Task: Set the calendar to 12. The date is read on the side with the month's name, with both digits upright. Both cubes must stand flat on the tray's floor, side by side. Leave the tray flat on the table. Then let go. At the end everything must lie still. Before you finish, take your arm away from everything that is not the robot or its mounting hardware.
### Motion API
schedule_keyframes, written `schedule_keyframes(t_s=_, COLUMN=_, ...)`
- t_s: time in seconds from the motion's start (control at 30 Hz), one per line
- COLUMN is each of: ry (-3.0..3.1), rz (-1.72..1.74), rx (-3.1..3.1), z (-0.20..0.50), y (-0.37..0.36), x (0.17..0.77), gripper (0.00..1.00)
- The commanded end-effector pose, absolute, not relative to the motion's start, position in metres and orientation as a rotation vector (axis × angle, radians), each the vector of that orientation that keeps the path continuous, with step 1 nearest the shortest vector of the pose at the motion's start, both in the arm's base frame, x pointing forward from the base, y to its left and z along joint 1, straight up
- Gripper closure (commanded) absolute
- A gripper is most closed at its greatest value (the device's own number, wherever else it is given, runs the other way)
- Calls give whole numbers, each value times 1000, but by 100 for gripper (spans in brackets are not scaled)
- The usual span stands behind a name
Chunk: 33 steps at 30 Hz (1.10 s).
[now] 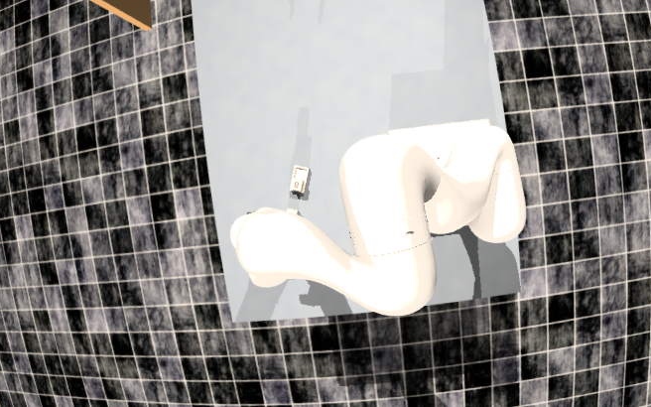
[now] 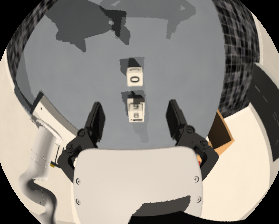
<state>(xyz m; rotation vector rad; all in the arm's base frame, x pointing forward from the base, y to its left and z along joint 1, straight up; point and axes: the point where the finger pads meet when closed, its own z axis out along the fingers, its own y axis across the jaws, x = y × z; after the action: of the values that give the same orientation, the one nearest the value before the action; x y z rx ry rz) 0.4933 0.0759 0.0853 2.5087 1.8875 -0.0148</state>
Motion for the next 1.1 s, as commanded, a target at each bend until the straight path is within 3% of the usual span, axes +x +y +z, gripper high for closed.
schedule_keyframes(t_s=0.0, ry=1886, rz=-12, rx=2509, z=86, y=76, x=494, gripper=0)
schedule_keyframes(t_s=0.67, ry=1132, rz=-10, rx=2926, z=85, y=44, x=487, gripper=0)
schedule_keyframes(t_s=1.07, ry=288, rz=-7, rx=3123, z=85, y=13, x=478, gripper=0)
